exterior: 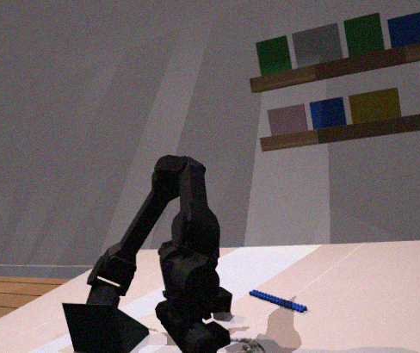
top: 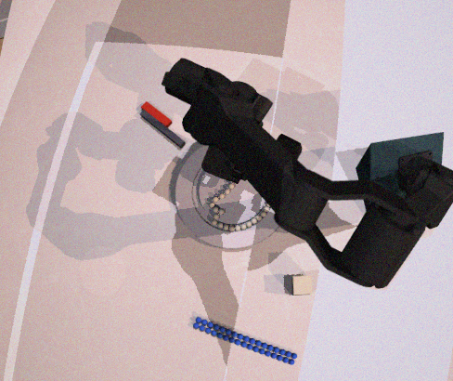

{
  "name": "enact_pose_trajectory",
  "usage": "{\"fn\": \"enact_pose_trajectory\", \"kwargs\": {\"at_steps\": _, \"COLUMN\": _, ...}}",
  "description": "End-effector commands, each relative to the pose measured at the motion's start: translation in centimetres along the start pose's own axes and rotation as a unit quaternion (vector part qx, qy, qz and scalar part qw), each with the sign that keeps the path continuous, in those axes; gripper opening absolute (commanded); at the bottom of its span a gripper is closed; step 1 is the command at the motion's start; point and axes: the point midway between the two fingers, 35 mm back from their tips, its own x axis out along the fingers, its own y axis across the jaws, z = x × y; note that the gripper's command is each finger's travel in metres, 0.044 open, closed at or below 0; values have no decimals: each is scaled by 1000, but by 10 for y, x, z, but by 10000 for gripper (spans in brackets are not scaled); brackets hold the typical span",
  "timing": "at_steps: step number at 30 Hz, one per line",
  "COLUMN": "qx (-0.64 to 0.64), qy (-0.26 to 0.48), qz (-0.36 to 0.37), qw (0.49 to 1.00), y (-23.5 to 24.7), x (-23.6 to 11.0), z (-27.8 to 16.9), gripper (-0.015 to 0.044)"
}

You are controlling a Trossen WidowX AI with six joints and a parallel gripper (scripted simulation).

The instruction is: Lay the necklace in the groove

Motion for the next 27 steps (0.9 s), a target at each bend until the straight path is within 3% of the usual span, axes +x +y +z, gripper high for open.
{"fn": "enact_pose_trajectory", "kwargs": {"at_steps": 1, "qx": -5, "qy": 2, "qz": -7, "qw": 1000, "y": 1, "x": -22, "z": 7, "gripper": 282}}
{"fn": "enact_pose_trajectory", "kwargs": {"at_steps": 7, "qx": -4, "qy": 2, "qz": -7, "qw": 1000, "y": 1, "x": -22, "z": 8, "gripper": 125}}
{"fn": "enact_pose_trajectory", "kwargs": {"at_steps": 27, "qx": -6, "qy": 1, "qz": -8, "qw": 1000, "y": 0, "x": 2, "z": 8, "gripper": 120}}
